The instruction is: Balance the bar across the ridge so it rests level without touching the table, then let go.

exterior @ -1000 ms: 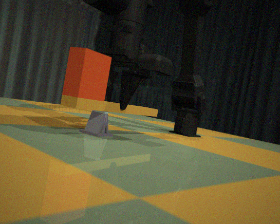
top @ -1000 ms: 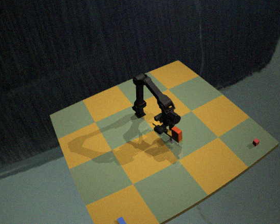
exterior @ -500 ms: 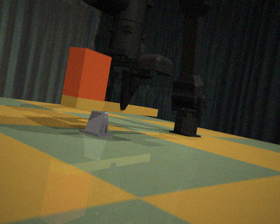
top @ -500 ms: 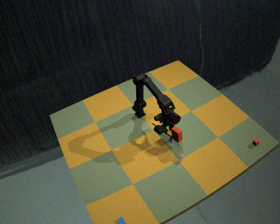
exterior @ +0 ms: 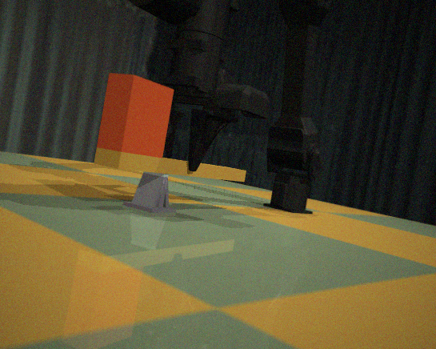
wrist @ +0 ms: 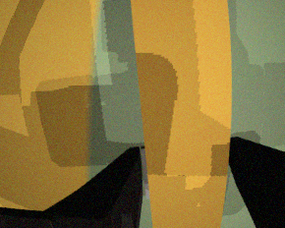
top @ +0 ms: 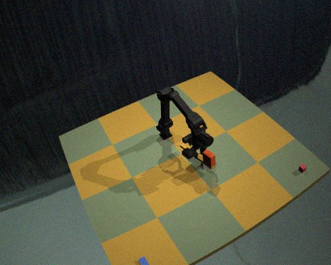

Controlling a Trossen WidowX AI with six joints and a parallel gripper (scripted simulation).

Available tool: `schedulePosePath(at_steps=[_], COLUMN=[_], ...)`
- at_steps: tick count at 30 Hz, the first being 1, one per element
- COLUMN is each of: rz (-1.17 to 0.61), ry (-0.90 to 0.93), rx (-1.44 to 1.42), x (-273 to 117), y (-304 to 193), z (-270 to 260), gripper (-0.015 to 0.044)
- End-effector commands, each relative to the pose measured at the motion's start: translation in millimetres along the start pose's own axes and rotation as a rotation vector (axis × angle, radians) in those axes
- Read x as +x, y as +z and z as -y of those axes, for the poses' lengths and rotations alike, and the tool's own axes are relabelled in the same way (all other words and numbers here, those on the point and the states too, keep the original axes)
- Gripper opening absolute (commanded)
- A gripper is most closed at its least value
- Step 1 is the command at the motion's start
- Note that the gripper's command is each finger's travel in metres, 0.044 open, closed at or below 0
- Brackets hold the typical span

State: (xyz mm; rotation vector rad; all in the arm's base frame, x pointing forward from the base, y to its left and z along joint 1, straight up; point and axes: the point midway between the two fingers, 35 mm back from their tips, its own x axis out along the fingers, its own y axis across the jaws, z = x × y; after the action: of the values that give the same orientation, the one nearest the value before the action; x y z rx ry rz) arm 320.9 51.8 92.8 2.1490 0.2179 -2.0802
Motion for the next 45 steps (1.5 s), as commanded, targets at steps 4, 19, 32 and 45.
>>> schedulePosePath(at_steps=[4, 19, 32, 45], rz=[0.000, 0.000, 0.000, 0.000], ry=[0.000, 0.000, 0.001, 0.001], rx=[0.000, 0.000, 0.000, 0.000], x=[-0.1, -81.7, -99.9, -99.9], y=[0.0, -2.9, 0.1, 0.1], z=[0.0, -0.2, -0.1, -0.1], gripper=[0.0316, 0.0440, 0.0440, 0.0440])
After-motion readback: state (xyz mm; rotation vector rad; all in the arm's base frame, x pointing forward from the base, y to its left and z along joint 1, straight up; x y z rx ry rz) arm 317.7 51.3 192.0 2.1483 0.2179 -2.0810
